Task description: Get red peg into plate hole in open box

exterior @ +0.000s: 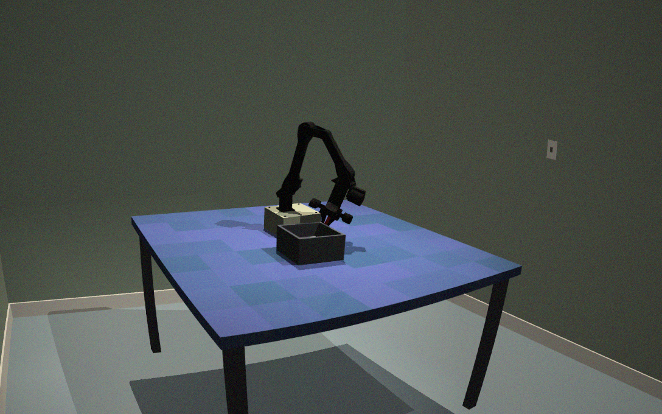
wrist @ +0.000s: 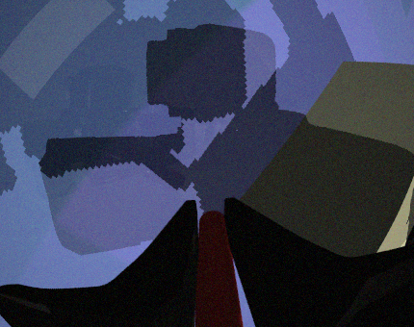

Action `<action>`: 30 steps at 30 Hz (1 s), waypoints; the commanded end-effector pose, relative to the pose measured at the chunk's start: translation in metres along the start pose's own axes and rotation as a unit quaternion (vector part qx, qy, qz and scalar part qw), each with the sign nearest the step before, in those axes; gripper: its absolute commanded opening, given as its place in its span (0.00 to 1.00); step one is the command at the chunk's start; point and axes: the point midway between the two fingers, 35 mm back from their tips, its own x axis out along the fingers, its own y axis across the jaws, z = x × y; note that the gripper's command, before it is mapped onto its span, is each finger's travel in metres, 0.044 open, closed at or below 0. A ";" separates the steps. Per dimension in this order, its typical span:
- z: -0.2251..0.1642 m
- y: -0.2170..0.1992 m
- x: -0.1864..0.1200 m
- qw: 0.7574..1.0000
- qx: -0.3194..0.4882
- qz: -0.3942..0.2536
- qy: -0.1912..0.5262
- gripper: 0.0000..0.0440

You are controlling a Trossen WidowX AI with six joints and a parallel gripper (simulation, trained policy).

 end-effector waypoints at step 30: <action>0.089 -0.011 -0.098 0.993 0.100 0.029 -0.064 0.00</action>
